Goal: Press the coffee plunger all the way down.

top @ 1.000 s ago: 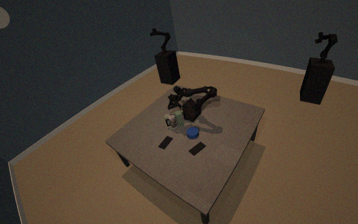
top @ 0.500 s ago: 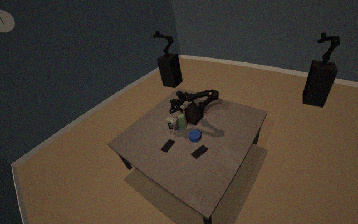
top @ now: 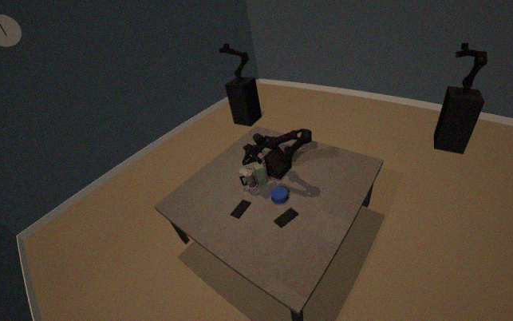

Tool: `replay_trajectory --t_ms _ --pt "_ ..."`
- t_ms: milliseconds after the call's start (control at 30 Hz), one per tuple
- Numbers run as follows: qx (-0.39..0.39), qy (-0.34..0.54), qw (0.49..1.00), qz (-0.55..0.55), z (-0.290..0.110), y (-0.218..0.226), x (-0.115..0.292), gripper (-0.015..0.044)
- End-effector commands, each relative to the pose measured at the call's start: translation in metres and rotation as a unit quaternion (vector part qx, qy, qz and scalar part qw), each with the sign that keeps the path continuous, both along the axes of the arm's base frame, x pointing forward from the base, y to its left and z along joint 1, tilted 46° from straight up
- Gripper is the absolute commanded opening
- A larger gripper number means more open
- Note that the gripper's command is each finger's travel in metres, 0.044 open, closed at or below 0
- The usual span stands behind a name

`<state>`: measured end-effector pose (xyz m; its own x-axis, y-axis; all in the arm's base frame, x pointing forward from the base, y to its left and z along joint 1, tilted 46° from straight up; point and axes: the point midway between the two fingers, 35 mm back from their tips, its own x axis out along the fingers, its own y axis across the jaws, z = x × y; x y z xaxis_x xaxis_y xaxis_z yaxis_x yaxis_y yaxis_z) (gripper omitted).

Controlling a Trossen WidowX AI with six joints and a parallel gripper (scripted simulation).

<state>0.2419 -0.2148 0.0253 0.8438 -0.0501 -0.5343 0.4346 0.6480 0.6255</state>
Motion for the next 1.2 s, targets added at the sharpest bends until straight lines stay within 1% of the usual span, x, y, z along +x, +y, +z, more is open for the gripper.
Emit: replay_trajectory --t_ms 0,567,1167 --pt "0.041 0.023 0.999 0.013 -0.026 0.027 -0.003 0.0115" --pt "0.042 0.021 0.999 0.012 -0.045 0.043 0.008 0.0115" --pt "0.042 0.020 0.999 0.012 -0.048 0.039 0.019 0.0115"
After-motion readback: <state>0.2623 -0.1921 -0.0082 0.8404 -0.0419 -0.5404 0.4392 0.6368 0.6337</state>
